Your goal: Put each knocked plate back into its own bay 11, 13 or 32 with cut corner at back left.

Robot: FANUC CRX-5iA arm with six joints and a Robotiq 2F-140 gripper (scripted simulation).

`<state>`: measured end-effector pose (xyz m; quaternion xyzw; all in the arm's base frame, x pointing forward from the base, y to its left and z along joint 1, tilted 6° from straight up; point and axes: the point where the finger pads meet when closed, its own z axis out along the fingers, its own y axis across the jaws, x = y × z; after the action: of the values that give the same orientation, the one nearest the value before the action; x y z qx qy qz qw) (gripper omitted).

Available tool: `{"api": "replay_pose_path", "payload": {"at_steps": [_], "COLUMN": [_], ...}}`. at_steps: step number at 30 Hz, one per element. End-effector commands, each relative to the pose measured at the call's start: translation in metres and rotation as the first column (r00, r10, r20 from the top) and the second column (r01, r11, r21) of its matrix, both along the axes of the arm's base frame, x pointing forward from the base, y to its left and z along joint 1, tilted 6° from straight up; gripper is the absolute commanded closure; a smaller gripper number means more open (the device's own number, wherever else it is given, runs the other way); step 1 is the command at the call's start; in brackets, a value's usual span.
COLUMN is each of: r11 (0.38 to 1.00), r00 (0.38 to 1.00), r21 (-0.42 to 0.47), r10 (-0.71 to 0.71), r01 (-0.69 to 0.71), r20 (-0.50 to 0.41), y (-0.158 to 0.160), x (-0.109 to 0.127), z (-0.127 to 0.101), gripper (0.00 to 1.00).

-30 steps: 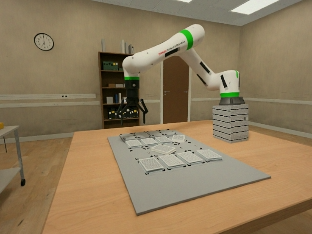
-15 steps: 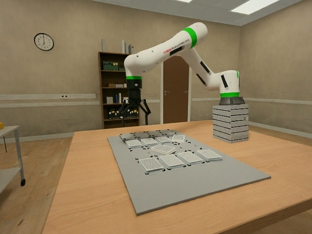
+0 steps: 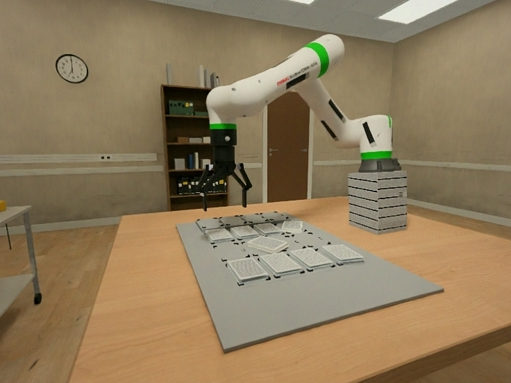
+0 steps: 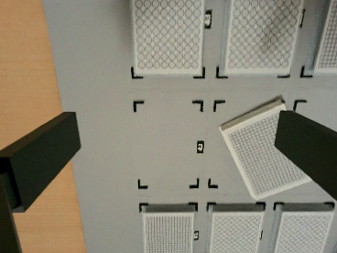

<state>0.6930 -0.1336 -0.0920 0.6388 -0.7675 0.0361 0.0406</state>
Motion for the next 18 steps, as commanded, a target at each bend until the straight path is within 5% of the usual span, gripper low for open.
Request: {"api": "replay_pose_path", "payload": {"at_steps": [1,18], "r11": [1.0,1.0], "r00": [1.0,1.0], "r21": [-0.001,-0.001], "r10": [0.0,0.0], "r01": [0.0,0.0], "r20": [0.003,0.003], "y": [0.015,0.074], "x": [0.004,0.015], "z": [0.0,-0.006], "gripper": [0.0,0.0]}}
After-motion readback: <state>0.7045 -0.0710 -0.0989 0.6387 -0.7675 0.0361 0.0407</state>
